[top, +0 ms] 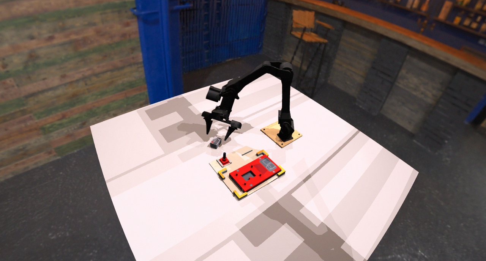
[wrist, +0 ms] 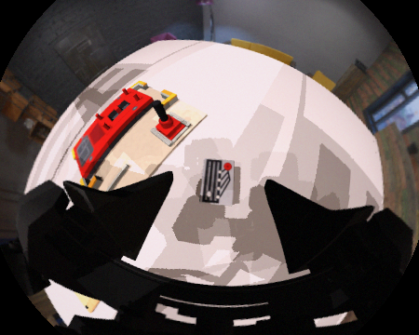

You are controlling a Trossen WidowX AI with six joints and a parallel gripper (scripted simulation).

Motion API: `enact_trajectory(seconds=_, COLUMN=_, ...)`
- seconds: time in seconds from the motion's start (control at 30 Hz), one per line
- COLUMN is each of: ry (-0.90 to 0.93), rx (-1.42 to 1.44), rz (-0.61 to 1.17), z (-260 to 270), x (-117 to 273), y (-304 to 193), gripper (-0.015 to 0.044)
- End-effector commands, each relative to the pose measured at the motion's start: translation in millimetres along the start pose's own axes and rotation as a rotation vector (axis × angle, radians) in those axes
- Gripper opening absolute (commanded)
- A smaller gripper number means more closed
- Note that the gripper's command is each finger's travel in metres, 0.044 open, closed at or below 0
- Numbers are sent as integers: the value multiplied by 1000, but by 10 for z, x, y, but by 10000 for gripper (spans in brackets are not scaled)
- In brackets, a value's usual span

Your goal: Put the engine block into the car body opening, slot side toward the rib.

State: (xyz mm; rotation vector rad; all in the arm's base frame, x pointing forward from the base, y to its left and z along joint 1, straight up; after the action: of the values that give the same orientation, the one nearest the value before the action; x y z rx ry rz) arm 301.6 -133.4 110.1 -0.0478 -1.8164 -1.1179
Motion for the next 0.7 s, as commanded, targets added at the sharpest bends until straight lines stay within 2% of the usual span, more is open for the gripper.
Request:
enact_trajectory(seconds=0.0, ry=0, rx=-4, rz=1, z=1, x=-3, y=-4, gripper=440)
enact_trajectory(seconds=0.17, ry=15, rx=-13, rz=47, z=-17, x=-25, y=32, gripper=440)
enact_trajectory(seconds=0.67, ry=99, rx=-33, rz=536, z=-90, x=-126, y=468, gripper=440)
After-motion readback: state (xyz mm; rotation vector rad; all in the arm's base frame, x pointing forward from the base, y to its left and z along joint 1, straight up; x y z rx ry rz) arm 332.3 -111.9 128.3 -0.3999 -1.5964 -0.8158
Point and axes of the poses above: the point midway between the two fingers, 35 mm back from their tips, its own x axis back along the fingers, its own z axis across the jaws, y = z × x, the point moved 5 cm from there along x, back along the fingers, and after that the axes turned 7 degrees about x, right-handed, at the moved point
